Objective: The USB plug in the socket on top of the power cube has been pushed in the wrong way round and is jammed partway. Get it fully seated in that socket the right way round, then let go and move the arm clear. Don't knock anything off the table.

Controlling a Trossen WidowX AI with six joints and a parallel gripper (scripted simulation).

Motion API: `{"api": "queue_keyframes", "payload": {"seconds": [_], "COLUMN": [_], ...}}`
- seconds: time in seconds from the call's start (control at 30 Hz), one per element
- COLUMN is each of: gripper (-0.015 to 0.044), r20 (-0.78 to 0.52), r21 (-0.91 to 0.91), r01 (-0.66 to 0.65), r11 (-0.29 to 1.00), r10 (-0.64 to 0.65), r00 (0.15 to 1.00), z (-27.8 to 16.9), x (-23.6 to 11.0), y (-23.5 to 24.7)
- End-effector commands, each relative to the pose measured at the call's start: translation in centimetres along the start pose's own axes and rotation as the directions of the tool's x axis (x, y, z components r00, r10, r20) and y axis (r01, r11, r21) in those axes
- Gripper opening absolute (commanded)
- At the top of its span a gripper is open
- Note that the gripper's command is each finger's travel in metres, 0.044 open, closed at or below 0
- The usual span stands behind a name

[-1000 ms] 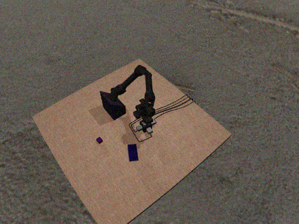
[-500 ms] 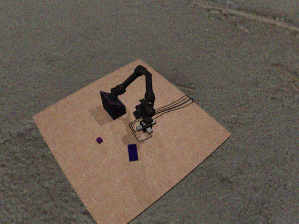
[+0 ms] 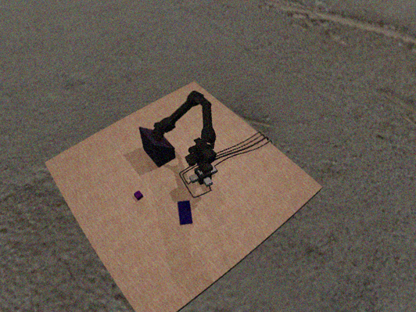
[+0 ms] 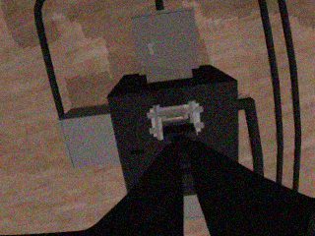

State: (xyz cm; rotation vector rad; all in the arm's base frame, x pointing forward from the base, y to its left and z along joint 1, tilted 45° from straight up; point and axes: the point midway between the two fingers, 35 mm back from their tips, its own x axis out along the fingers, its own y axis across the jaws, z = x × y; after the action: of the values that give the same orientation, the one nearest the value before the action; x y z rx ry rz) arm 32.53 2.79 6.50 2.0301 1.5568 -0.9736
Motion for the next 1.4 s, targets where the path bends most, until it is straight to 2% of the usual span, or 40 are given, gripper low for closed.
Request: {"api": "queue_keyframes", "payload": {"seconds": [0.0, 1.37], "gripper": [0.0, 0.0], "r20": [0.003, 0.003], "r21": [0.005, 0.005], "r01": [0.001, 0.001], "r11": [1.0, 1.0], "r10": [-0.001, -0.001], "r00": [1.0, 1.0], "z": [0.06, 0.03], "x": [0.13, 0.62], "y": [0.0, 0.0]}}
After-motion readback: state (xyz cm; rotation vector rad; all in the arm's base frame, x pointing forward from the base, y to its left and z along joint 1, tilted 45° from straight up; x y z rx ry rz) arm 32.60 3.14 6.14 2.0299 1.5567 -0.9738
